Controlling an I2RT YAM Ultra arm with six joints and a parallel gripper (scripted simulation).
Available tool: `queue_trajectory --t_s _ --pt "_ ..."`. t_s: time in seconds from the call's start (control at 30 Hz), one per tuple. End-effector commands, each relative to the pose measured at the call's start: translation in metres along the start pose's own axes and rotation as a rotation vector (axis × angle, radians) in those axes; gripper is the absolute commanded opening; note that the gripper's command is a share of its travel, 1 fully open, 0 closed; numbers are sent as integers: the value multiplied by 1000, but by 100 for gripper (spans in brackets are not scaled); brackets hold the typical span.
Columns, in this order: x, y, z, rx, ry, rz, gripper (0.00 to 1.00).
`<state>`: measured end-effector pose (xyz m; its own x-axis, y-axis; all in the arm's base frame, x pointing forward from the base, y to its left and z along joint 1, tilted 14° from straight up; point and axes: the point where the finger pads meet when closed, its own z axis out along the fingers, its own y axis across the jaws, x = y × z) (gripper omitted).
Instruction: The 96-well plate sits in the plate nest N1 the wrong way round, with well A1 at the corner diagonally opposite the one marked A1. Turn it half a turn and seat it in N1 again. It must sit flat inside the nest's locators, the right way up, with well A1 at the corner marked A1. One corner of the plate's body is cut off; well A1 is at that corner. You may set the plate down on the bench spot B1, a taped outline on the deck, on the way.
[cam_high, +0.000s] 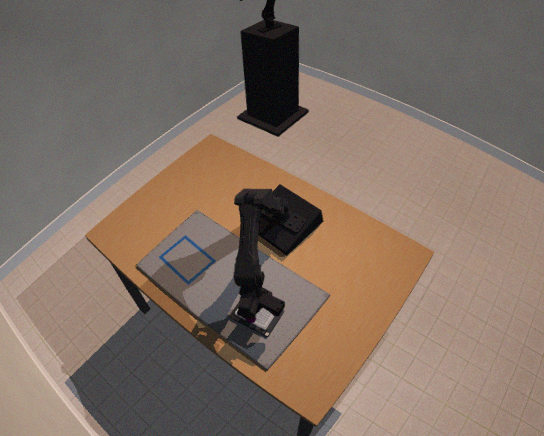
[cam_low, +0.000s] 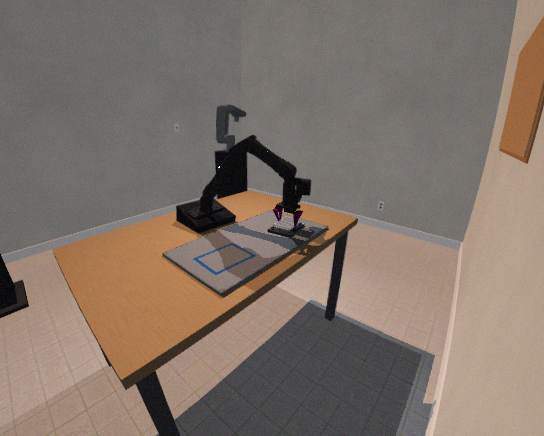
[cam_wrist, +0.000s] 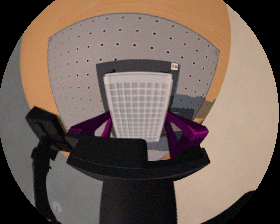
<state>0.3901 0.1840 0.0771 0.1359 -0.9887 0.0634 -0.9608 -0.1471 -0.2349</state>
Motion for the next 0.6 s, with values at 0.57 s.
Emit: queue_trajectory --t_s 0.57 --pt "3 -4 -6 33 -21 8 0"
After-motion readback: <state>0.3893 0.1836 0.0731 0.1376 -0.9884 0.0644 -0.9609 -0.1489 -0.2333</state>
